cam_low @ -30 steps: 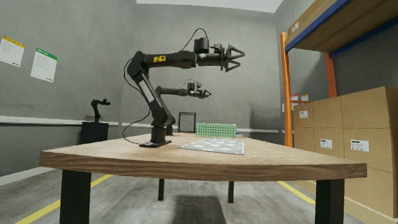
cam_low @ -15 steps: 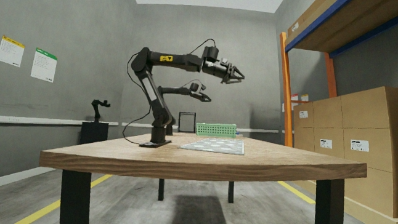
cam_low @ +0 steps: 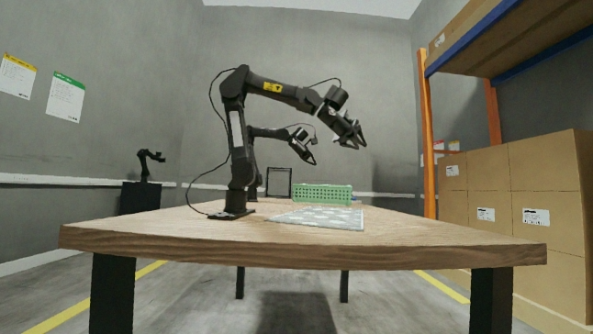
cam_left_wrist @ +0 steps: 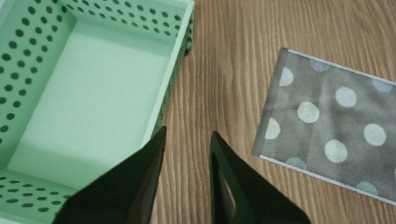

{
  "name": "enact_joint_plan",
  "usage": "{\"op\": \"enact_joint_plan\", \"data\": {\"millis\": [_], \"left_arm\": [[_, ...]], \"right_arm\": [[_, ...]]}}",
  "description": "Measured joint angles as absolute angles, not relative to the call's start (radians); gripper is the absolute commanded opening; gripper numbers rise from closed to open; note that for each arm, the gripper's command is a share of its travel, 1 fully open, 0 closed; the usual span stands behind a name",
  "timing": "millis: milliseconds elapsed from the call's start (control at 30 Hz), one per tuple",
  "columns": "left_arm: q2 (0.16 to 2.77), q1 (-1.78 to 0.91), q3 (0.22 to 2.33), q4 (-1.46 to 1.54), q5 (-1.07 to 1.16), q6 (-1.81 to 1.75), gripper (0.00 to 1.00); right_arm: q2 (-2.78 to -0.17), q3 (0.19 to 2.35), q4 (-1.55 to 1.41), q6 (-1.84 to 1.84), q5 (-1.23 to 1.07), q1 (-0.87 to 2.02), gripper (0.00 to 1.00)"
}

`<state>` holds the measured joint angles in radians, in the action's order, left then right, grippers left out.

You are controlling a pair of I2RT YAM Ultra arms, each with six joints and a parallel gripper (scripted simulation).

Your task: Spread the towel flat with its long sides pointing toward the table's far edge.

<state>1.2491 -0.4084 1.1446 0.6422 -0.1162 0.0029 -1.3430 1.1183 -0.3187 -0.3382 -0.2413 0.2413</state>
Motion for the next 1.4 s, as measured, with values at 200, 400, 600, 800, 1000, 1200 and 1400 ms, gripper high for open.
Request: {"op": "enact_joint_plan", "data": {"millis": [200,400,600,800,1000,1200,1400], "left_arm": [[1.401,-0.476,1.228,0.744,-0.104,-0.023,0.34],[1.587,-0.529,1.323,0.842,-0.068,-0.041,0.34],[1.726,-0.557,1.416,0.933,-0.03,-0.047,0.34],[1.927,-0.601,1.546,0.997,0.019,-0.051,0.34],[2.03,-0.665,1.528,0.978,0.036,-0.088,0.34],[2.015,-0.669,1.528,0.966,0.041,-0.103,0.34],[2.014,-0.669,1.532,0.962,0.041,-0.106,0.34]], "right_arm": [[-1.502,1.24,-0.405,-0.421,-0.277,0.299,0.34],[-1.698,1.395,-0.517,-0.506,-0.306,0.355,0.34],[-1.853,1.553,-0.646,-0.577,-0.322,0.39,0.34],[-2.078,1.816,-0.797,-0.661,-0.339,0.442,0.34],[-2.323,2.094,-0.952,-0.731,-0.347,0.492,0.34],[-2.488,2.294,-1.065,-0.737,-0.344,0.528,0.34],[-2.607,2.42,-1.101,-0.719,-0.34,0.567,0.34]]}}
